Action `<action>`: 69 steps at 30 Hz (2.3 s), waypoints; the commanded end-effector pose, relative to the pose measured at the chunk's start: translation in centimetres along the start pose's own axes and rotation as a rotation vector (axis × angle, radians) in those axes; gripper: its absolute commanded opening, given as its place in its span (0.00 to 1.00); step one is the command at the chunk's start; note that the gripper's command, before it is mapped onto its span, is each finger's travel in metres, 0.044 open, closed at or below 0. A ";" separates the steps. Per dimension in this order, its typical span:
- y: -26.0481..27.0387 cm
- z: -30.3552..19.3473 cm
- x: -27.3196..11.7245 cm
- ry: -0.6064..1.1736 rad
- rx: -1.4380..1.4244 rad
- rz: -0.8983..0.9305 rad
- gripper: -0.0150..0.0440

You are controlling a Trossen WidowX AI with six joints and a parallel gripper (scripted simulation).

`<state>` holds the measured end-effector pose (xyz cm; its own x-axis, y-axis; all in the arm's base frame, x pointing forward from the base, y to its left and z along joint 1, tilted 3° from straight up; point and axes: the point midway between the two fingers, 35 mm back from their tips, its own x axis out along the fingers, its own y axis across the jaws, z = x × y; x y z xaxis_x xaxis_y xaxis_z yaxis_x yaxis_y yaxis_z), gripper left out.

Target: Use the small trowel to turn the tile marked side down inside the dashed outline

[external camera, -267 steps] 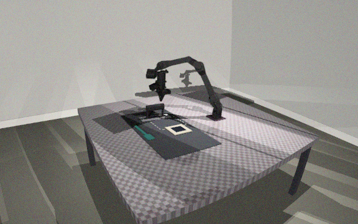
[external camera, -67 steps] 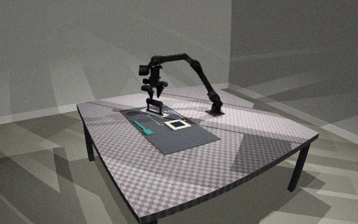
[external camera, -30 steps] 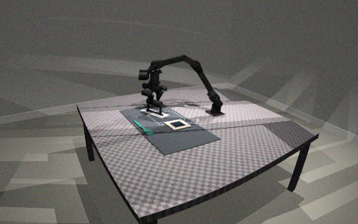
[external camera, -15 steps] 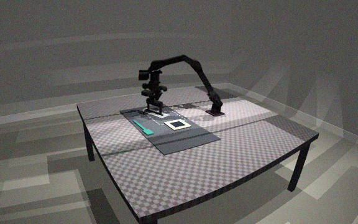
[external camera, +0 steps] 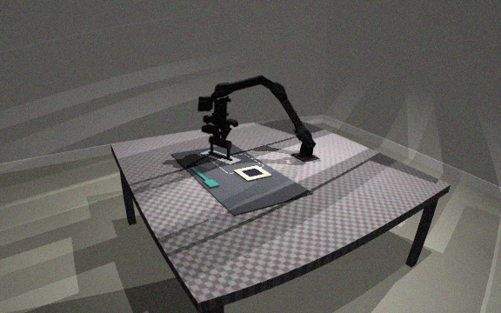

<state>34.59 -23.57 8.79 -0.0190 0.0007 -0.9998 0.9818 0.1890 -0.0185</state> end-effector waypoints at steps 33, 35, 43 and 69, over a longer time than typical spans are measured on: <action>0.0 0.1 0.0 -0.002 0.333 0.002 0.71; 0.0 0.1 0.0 -0.002 0.333 0.002 0.71; -0.2 -0.1 -3.7 -0.002 0.333 0.002 0.71; 0.1 0.2 -5.0 -0.023 -0.019 0.112 0.76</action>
<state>34.69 -23.70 13.71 0.0659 0.0022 -0.9978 0.9890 0.1324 0.0656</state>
